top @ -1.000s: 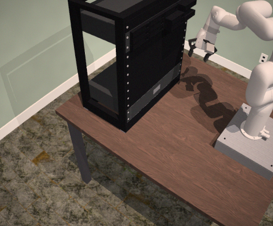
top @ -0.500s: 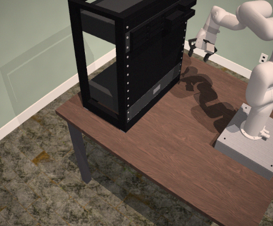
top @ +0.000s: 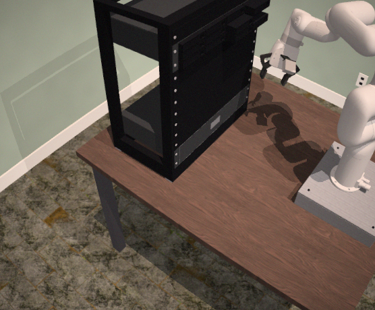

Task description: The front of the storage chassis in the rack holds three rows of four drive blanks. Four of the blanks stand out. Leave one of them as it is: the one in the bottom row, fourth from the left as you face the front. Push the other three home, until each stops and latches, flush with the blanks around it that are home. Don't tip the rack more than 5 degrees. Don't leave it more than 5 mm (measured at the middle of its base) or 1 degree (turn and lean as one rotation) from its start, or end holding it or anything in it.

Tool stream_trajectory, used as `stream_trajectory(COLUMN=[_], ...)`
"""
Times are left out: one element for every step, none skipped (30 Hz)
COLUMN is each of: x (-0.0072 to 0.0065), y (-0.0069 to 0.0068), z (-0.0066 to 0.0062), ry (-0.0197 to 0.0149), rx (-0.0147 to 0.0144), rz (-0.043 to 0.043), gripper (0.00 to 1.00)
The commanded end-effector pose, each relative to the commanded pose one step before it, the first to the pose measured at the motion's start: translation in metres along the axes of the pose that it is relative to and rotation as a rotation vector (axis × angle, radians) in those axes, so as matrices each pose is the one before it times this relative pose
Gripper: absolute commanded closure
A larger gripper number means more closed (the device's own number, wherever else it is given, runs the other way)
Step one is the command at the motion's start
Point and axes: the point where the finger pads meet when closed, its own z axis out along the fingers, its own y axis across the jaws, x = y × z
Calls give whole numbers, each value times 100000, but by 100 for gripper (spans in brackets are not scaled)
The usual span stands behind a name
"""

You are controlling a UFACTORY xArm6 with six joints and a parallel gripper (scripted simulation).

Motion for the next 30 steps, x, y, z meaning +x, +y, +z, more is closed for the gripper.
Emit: stream_trajectory(x=[1564, 716, 792, 717, 523, 600, 622, 612, 570, 0, 0, 445, 311, 182, 76, 12, 0, 0, 3, 7, 13, 21, 30, 41, 52, 64, 0, 0, 77, 90], y=[-1697, -761, -926, -808, -572, -657, -698, -691, -625, 0, 0, -475, -326, -188, -78, -13, 0, 1, 6, 15, 28, 46, 66, 90, 116, 146, 0, 0, 177, 211], z=[-365, -67, -251, -183, -108, -117, -137, -136, -100, 0, 0, -61, -34, -17, -6, -1, 0, -1, -6, -15, -28, -46, -66, -89, -115, -143, 0, 0, -172, -203], ry=[-372, 15, -25, -18, -10, -9, -7, -3, 0, 0, 0, 2, 3, 2, 1, 0, 0, -3, -22, -57, -109, -174, -253, -344, -445, -555, 0, 0, -674, -800], rx=[-154, -6, 9, 3, 0, -1, 2, 3, 0, 0, 0, -2, -2, -2, -1, 0, 0, -5, -35, -92, -174, -279, -404, -548, -708, -882, 0, 0, -1069, -1266], rz=[-98, 0, -5, -2, 0, -1, -3, -3, 1, 0, 0, 3, 3, 2, 1, 0, 0, 1, 8, 22, 41, 65, 94, 126, 161, 197, 0, 0, 233, 269], gripper=[0, 0, 0, 0, 0, 0, 0, 0, 0, 0, 0, 0, 0, 0, 0, 0, 0, 0, 0, 0, 0, 0, 0, 0, 0, 0, 0, 0, 0, 0])
